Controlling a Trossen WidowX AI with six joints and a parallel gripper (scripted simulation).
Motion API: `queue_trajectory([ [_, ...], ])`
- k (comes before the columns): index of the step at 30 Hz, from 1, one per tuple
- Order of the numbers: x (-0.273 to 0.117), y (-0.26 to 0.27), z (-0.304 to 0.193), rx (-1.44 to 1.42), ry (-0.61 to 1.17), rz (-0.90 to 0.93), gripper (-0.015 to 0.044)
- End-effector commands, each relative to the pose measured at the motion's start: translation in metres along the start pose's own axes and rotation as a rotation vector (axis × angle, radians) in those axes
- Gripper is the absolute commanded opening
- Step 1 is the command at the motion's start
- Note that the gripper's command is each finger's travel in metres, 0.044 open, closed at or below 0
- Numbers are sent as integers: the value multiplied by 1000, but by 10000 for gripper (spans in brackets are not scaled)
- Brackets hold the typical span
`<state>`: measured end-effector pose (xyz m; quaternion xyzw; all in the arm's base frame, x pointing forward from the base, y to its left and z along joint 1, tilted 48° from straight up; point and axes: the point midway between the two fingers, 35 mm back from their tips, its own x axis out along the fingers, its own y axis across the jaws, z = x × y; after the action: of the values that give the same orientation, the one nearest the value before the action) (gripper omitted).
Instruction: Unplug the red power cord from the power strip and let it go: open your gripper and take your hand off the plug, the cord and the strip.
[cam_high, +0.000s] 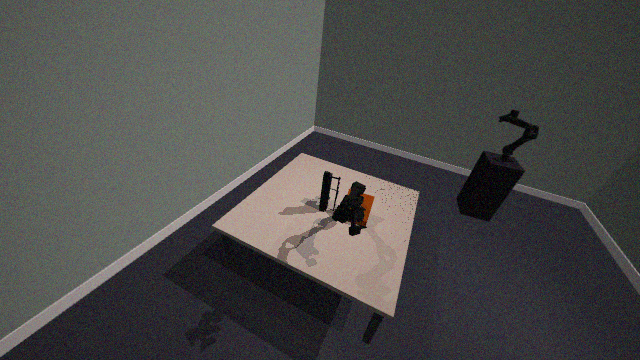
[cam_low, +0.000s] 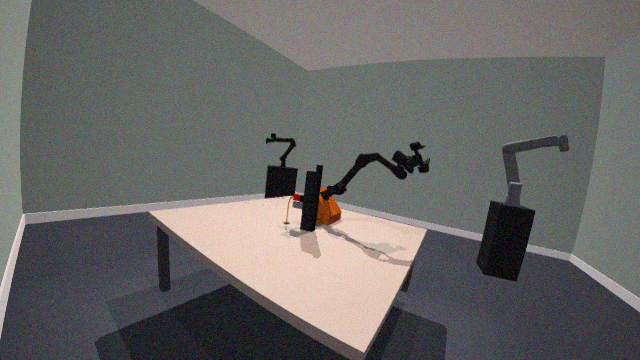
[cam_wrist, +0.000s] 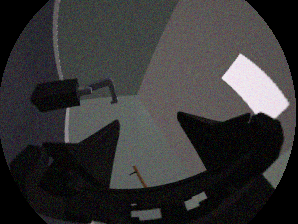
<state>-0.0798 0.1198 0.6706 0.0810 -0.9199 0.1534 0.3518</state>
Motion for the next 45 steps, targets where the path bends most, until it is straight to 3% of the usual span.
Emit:
queue_trajectory([
  [1,-1,2,-1,5,4,6,374],
  [9,-53,74,-63,229,243,255,164],
  [14,-80,77,-85,217,371,296,160],
  [22,-167,118,-137,388,672,443,160],
  [34,-359,125,-190,616,1299,513,160],
  [45,-548,73,-172,774,1934,339,160],
])
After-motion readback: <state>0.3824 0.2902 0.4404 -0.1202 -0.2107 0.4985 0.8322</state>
